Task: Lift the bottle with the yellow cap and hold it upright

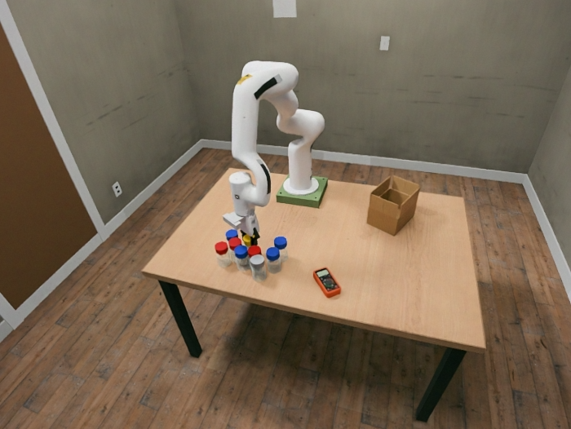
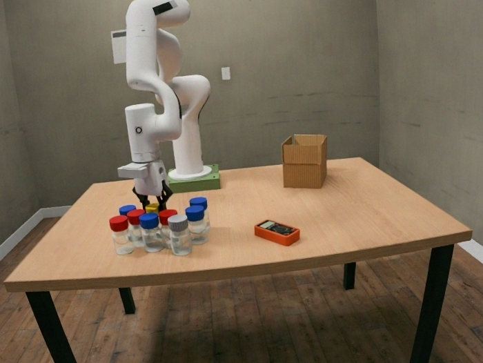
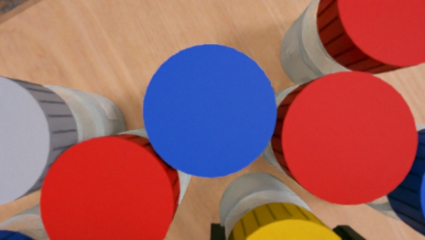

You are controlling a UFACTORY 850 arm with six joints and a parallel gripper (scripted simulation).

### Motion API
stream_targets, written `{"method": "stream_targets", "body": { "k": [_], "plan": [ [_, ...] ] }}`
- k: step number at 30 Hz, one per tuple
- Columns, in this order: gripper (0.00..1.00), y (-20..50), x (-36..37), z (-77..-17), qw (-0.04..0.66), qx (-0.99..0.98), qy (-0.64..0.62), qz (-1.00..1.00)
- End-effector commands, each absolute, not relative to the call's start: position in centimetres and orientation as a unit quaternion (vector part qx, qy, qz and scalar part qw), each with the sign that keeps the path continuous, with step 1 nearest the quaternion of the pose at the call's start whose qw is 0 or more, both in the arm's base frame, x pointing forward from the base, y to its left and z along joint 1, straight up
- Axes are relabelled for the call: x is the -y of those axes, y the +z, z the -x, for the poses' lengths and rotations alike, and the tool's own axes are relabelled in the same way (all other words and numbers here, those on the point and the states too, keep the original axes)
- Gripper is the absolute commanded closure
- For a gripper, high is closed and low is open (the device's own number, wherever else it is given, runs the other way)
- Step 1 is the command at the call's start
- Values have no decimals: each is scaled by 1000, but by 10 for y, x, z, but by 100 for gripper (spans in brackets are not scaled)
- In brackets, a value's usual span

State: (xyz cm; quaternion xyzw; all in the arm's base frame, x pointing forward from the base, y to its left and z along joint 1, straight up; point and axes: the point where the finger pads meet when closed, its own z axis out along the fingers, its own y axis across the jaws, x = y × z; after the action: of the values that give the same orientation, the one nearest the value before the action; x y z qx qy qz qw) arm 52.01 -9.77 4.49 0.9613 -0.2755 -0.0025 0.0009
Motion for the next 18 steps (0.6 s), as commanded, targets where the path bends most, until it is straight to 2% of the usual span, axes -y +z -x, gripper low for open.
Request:
{"method": "stream_targets", "body": {
  "k": [1,18],
  "plan": [
    [100,46,98,-521,1,276,-1,-961],
    [100,47,98,-521,1,276,-1,-961]
  ]
}}
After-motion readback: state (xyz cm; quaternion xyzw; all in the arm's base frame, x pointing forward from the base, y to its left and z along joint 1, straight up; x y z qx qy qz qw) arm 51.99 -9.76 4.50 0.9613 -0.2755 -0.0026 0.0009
